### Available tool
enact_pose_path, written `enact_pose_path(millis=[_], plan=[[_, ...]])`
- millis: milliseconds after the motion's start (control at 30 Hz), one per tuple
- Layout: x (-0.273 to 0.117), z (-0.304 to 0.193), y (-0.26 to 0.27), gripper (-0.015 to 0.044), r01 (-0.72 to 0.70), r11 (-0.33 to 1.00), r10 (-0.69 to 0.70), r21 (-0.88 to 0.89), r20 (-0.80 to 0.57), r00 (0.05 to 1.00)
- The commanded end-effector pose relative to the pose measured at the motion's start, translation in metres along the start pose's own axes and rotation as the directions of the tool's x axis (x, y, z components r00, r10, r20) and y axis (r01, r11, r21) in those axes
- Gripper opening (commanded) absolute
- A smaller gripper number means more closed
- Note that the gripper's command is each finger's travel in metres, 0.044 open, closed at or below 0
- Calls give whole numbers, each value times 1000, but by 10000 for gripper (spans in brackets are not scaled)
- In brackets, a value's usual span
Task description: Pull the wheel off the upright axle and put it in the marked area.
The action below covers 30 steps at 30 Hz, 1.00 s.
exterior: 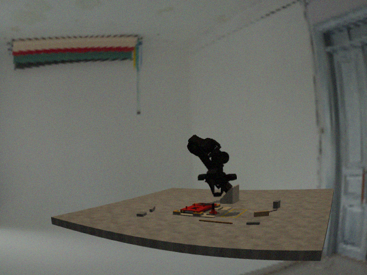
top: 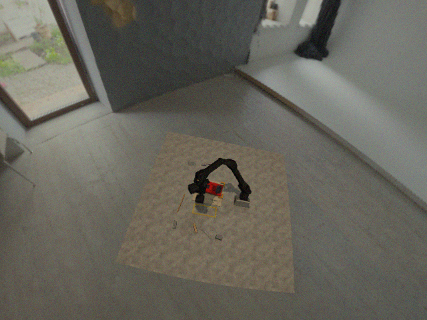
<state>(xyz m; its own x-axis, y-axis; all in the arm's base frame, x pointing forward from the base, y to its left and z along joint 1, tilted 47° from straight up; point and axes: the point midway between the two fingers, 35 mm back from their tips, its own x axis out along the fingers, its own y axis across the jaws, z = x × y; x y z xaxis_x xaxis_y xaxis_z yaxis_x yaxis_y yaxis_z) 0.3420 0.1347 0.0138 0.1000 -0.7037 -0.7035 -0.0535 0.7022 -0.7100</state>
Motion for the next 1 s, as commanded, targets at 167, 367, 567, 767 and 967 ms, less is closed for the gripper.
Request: enact_pose_path(millis=[167, 367, 567, 767, 967], plan=[[-2, -41, 60, 0, 1, 1000, -2, -15, -11, 1000], [-3, -52, 74, 0, 3, 1000, -3, -13, -12, 1000], [6, -52, 74, 0, 3, 1000, -3, -13, -11, 1000], [18, -52, 74, 0, 4, 1000, -4, -13, -11, 1000], [42, -50, 75, 0, 3, 1000, -3, -13, -10, 1000]])
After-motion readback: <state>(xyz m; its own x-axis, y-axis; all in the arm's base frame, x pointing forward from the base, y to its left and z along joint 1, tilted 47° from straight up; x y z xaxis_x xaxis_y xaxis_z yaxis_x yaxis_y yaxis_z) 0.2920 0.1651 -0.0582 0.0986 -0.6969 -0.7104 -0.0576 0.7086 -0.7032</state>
